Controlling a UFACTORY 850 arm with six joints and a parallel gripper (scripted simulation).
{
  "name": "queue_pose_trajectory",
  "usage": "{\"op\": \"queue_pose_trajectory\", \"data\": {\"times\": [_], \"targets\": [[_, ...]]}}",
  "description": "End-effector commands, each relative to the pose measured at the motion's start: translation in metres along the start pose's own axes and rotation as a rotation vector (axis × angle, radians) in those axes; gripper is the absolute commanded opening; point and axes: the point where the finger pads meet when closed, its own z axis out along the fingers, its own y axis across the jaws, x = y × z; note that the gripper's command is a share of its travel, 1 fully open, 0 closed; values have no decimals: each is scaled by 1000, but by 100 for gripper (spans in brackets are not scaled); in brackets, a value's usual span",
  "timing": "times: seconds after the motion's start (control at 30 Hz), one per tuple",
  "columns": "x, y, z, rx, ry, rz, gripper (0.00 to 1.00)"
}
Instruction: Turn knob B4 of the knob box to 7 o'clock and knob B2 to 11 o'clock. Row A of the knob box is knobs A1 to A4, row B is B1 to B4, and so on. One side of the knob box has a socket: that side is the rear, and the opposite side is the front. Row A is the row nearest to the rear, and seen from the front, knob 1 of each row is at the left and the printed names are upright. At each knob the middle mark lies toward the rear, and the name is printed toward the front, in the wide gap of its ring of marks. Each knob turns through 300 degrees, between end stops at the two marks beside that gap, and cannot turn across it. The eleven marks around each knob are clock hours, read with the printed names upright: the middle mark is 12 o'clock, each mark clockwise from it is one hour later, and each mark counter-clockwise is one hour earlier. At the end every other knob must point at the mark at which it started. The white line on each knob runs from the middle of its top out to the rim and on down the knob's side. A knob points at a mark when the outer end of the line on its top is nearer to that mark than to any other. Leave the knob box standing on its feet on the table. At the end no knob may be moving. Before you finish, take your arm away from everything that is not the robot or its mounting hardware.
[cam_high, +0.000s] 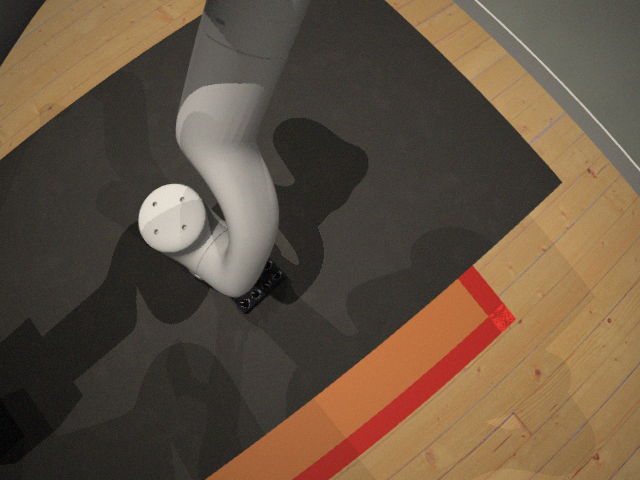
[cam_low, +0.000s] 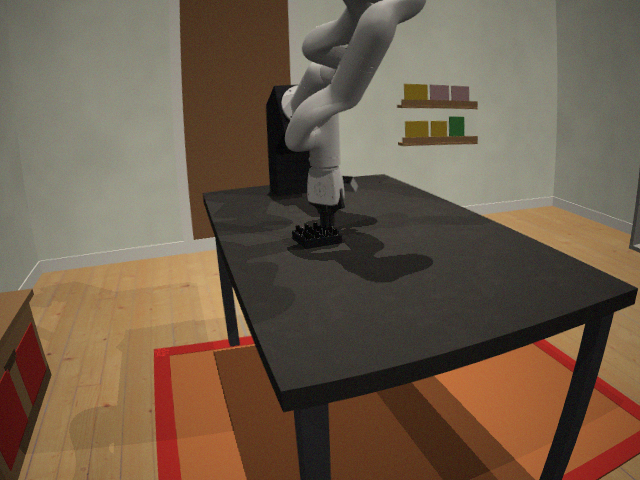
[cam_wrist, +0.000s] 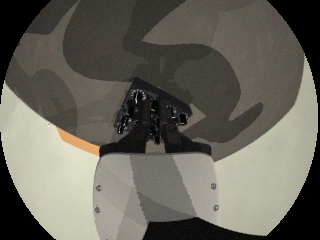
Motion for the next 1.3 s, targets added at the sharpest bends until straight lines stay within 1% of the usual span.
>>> {"op": "queue_pose_trajectory", "data": {"times": [0.0, 0.3, 0.37, 0.87, 0.93, 1.27], "targets": [[0, 0, 0, 0, -6, -117, 8], [0, 0, 0, 1, -6, -359, 8], [0, 0, 0, 1, -6, -359, 8], [0, 0, 0, 2, -5, -726, 8], [0, 0, 0, 2, -5, -726, 8], [0, 0, 0, 3, -5, -907, 8]]}}
